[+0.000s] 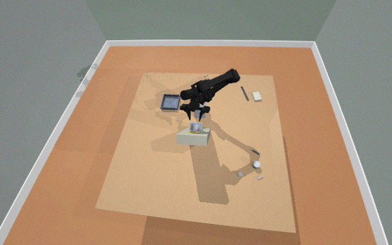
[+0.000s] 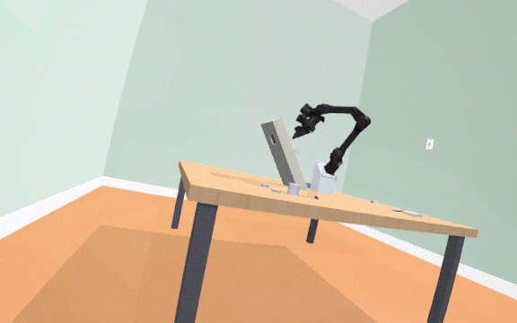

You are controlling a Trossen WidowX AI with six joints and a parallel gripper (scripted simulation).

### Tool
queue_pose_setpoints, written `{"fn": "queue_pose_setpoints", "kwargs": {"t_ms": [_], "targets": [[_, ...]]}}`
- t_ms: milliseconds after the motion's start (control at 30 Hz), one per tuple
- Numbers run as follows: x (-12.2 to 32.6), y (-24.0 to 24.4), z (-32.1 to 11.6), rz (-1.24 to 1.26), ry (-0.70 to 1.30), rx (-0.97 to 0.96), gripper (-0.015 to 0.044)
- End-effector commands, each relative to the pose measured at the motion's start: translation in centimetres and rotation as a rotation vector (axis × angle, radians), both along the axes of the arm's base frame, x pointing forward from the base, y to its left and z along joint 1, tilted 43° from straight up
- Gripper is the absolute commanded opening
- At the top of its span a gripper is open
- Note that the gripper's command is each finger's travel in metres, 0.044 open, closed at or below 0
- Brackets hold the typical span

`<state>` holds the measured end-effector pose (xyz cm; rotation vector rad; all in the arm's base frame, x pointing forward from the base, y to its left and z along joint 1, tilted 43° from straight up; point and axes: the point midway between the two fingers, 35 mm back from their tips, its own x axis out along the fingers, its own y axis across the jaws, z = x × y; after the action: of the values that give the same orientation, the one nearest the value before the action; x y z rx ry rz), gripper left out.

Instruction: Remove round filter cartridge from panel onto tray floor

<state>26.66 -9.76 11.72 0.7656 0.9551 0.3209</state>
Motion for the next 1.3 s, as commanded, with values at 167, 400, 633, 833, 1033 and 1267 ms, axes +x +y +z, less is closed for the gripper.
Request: {"fn": "queue_pose_setpoints", "kwargs": {"t_ms": [167,400,633,833,1033,1267], "targets": [[-1.6,2.2,-2.2,0.174,0.004,-0.059,0.0305],[-1.1,2.8,-2.9,0.174,0.005,-0.061,0.0305],[-0.5,3.5,-3.7,0.174,0.006,-0.061,0.0305],[-0.1,4.1,-4.3,0.174,0.005,-0.061,0.0305],[0.3,4.8,-4.9,0.174,0.003,-0.060,0.0305],[0.6,5.3,-5.3,0.174,0.002,-0.058,0.0305]]}}
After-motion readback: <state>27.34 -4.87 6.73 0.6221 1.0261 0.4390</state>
